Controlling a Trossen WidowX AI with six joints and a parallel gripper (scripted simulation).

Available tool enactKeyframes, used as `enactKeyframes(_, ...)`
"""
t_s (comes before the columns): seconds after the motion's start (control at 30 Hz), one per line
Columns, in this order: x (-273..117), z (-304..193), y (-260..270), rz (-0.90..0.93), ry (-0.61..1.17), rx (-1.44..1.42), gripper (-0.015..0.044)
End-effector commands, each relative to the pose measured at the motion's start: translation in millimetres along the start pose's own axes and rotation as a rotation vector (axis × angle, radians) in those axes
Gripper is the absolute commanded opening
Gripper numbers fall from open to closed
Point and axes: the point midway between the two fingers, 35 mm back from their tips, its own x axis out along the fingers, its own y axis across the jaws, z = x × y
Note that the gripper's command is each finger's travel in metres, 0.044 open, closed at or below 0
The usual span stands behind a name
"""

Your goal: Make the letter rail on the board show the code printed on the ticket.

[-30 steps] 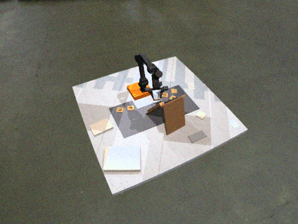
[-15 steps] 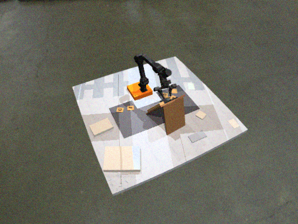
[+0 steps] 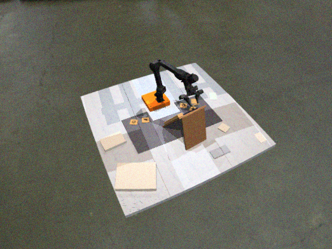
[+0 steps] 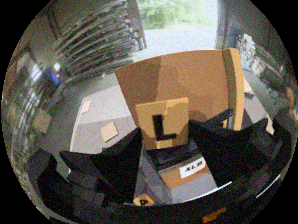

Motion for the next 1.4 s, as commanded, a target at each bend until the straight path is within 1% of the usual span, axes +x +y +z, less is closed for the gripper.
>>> enactKeyframes(0.0,-3.7,-12.1,18.1,0.022,-0.002,-0.014,0.0000)
enactKeyframes(0.57,-27.6,-74.9,88.3,0.122,0.002,-0.114,0.0000)
enactKeyframes(0.73,-37.4,-94.3,104.6,0.151,-0.002,-0.144,0.0000)
enactKeyframes(0.83,-38.8,-96.9,106.6,0.155,-0.003,-0.148,0.0000)
enactKeyframes(0.9,-34.8,-96.9,107.6,0.155,-0.003,-0.148,0.0000)
enactKeyframes(1.17,9.3,-96.8,114.0,0.155,-0.006,-0.148,0.0000)
enactKeyframes(1.37,9.4,-96.0,114.2,0.155,-0.006,-0.148,0.0000)
